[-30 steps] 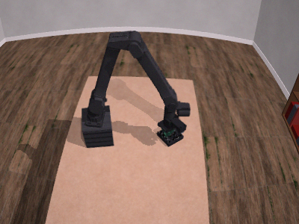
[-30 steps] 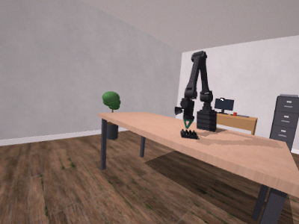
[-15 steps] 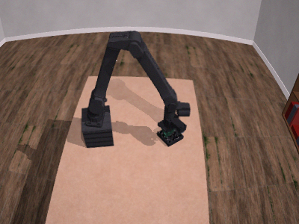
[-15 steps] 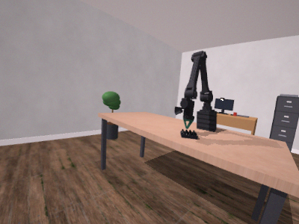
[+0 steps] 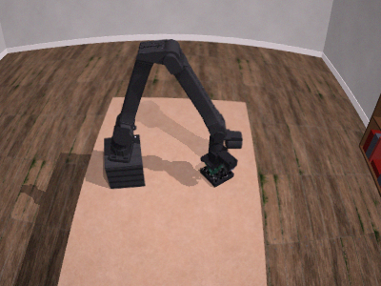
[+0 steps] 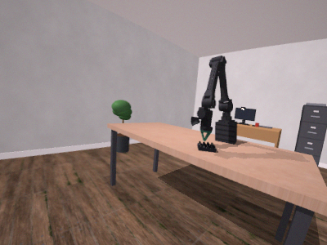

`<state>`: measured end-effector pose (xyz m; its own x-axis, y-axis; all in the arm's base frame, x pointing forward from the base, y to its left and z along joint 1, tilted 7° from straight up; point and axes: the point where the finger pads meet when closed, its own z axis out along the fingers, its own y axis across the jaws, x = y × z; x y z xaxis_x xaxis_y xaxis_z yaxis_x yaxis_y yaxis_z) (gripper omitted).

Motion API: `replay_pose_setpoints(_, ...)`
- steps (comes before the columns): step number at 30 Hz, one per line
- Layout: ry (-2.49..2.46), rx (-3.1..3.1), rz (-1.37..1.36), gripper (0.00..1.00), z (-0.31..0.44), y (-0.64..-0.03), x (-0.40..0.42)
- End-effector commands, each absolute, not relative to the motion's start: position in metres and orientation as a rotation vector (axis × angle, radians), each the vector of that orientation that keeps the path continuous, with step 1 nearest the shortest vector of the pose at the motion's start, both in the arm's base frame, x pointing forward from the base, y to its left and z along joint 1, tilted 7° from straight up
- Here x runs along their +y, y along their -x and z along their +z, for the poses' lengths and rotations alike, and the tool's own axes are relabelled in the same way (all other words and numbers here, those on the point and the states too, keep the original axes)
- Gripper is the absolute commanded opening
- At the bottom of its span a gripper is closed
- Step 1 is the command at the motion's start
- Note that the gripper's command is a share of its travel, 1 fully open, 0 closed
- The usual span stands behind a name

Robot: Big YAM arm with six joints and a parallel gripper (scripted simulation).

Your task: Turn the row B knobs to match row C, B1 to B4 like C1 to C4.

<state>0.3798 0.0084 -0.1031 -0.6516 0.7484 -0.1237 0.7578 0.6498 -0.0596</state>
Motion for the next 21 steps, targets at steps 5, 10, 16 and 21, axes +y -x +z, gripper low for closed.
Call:
replay_pose_setpoints(5,-1.263,2.748,-0.145,0.18,-0.103,-0.393,0.01)
replay_pose_setpoints(10,-1.259,2.765,-0.158,0.18,-0.105,-0.378,0.014)
replay_pose_setpoints(16,-1.262,2.753,-0.148,0.18,-0.102,-0.385,0.013)
replay_pose_setpoints(21,-1.262,2.753,-0.148,0.18,-0.102,-0.385,0.013)
